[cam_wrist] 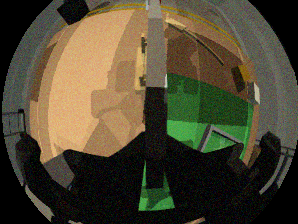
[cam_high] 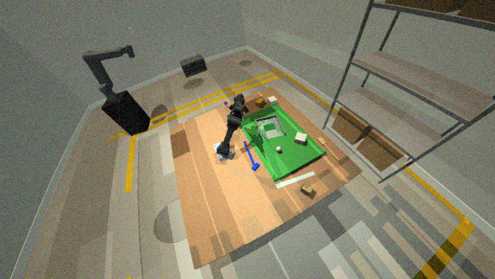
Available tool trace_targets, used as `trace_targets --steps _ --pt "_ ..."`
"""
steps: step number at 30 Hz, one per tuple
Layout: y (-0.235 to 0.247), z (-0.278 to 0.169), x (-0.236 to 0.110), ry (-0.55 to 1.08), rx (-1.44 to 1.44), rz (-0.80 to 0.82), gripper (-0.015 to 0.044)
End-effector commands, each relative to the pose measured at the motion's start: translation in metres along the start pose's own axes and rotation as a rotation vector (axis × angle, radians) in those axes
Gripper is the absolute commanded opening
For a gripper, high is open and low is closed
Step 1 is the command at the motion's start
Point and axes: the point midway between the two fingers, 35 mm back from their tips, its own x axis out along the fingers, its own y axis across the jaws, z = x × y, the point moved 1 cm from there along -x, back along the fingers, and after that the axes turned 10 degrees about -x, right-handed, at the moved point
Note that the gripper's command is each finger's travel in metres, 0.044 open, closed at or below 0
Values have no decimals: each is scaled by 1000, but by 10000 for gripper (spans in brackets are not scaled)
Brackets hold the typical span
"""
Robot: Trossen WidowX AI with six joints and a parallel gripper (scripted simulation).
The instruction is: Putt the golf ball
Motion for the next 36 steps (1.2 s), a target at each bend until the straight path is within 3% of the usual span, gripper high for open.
trace_targets --steps 1,19,36 --pt "0 -5 1 3 23 4 0" --pt "2 -109 -53 44 553 -36 0" --pt "38 -214 -89 101 1079 -88 0"
